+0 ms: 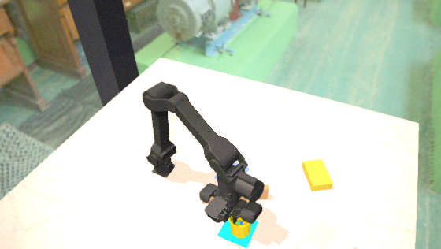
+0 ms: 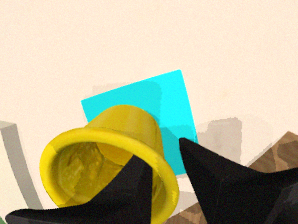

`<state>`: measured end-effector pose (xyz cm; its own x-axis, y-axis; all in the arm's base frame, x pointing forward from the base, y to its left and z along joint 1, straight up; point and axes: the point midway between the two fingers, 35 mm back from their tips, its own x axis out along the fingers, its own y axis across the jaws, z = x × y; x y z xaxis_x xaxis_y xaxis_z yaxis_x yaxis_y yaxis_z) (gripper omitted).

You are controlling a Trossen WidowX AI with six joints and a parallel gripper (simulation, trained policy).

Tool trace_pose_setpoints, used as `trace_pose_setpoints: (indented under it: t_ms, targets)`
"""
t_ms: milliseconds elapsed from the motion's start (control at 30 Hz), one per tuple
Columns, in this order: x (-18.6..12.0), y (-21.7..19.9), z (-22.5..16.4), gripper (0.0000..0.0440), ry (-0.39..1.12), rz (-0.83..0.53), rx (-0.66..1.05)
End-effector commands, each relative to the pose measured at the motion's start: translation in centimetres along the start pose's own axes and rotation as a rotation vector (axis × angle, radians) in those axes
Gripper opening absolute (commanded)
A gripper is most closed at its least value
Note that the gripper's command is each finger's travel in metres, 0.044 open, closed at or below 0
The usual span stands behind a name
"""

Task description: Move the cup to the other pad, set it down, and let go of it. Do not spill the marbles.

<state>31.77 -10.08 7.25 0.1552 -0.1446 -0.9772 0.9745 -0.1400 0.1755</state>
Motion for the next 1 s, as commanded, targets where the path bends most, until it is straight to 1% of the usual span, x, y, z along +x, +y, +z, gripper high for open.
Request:
trace_pose_setpoints:
  t_ms: [0,167,333,667,833,967]
  targets:
    - [0.0,0.3,0.3,0.0169,0.009,0.023,0.012]
    - [-0.6,0.8,0.7,0.0172,0.012,0.061,0.021]
    - [-1.5,0.4,0.7,0.0187,0.032,0.077,0.028]
    - [-4.0,-0.2,1.2,0.0234,0.058,0.12,0.052]
    - [-5.7,-0.2,1.6,0.025,0.06,0.151,0.067]
    - [-7.3,0.0,2.2,0.0296,0.054,0.184,0.077]
